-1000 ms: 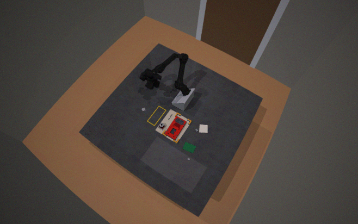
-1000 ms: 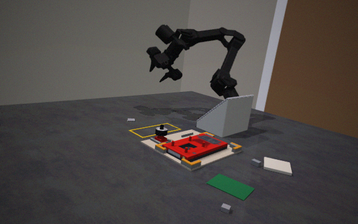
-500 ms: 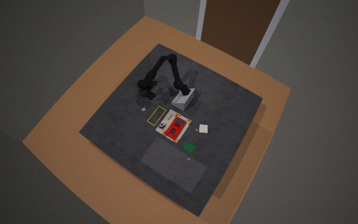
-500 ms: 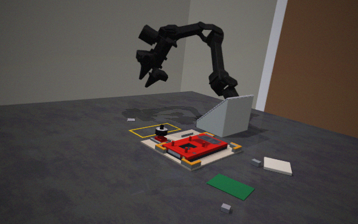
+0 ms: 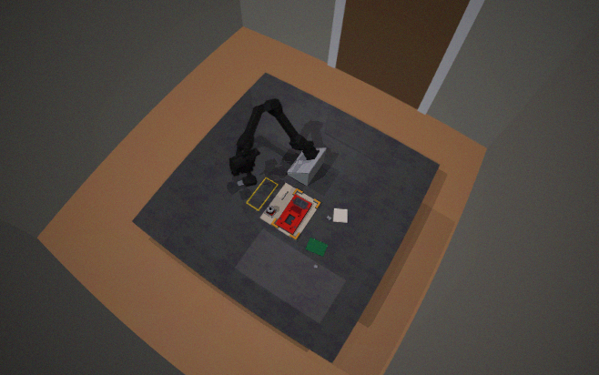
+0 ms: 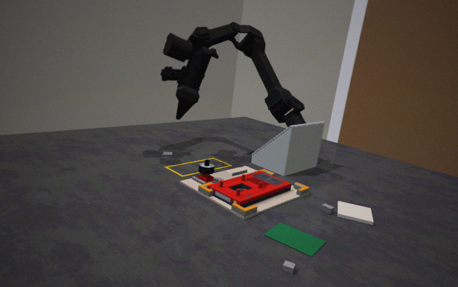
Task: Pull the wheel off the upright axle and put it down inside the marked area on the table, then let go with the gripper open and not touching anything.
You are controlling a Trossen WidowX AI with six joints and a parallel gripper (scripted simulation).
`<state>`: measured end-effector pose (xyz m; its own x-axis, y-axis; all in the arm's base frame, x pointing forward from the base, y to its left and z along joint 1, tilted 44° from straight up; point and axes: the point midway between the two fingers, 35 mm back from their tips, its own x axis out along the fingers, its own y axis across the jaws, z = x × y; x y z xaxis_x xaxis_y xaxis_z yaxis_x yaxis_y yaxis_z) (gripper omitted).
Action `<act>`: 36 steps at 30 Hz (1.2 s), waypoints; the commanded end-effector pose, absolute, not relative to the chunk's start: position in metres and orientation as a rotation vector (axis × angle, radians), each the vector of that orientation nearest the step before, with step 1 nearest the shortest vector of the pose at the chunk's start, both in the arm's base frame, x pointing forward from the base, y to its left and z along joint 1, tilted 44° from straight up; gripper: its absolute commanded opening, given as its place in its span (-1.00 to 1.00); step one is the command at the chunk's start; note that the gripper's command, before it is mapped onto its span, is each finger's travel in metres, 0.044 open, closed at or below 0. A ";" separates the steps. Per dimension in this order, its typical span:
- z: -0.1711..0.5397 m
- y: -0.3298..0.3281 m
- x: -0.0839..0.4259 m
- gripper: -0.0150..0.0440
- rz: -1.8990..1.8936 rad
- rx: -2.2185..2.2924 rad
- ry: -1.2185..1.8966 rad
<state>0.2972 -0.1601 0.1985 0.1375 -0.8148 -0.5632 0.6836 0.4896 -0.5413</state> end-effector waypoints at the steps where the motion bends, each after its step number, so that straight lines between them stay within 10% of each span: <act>1: 0.152 -0.124 0.339 0.53 -1.222 0.200 0.828; 36: 0.055 -0.045 0.367 0.53 -1.579 0.704 0.576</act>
<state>0.3703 -0.0472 0.0582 -0.0585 -0.6890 -0.7224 0.9923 -0.1190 0.0332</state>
